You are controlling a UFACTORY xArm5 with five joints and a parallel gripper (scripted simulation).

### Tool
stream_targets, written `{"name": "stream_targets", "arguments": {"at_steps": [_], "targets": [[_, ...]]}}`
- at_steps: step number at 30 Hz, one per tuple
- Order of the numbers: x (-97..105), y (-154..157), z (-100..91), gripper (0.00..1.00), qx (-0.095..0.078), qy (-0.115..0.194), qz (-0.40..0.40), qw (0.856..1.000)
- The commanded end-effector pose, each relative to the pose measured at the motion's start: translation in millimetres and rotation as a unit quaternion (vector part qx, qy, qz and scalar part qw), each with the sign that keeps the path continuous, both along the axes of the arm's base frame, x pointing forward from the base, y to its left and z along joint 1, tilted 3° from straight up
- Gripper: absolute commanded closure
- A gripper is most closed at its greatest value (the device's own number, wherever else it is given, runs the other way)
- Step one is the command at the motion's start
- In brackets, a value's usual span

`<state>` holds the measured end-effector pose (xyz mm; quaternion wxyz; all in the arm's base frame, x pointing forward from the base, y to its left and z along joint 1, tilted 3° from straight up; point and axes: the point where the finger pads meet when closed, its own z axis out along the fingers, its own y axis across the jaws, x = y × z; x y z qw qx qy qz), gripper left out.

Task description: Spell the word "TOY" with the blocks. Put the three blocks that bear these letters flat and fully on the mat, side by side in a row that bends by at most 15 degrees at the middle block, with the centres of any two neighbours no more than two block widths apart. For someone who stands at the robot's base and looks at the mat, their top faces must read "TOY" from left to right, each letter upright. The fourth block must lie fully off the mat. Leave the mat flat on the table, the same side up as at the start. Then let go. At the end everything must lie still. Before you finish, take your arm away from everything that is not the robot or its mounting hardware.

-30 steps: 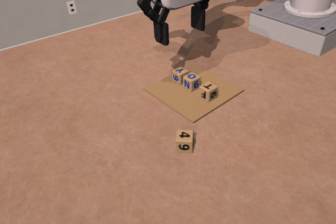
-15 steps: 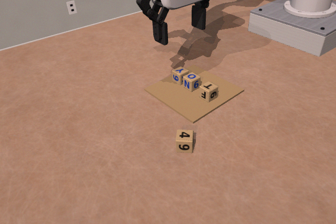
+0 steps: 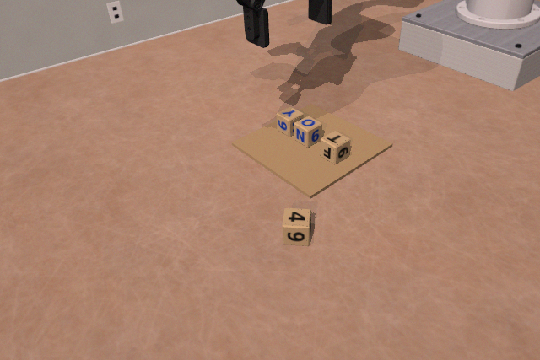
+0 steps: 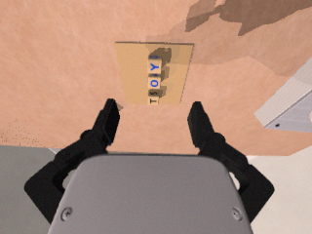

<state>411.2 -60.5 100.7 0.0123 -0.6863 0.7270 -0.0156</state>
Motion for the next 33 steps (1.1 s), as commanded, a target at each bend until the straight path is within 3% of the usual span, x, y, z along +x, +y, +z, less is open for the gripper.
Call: {"name": "stream_targets", "arguments": {"at_steps": [1,5,13,33], "targets": [[0,0,19.2,0.00,0.000,-0.002,0.000,1.000],[-1,0,38.0,0.00,0.000,-0.002,0.000,1.000],[-1,0,53.8,0.00,0.000,-0.002,0.000,1.000],[-1,0,55.4,0.00,0.000,-0.002,0.000,1.000]]}}
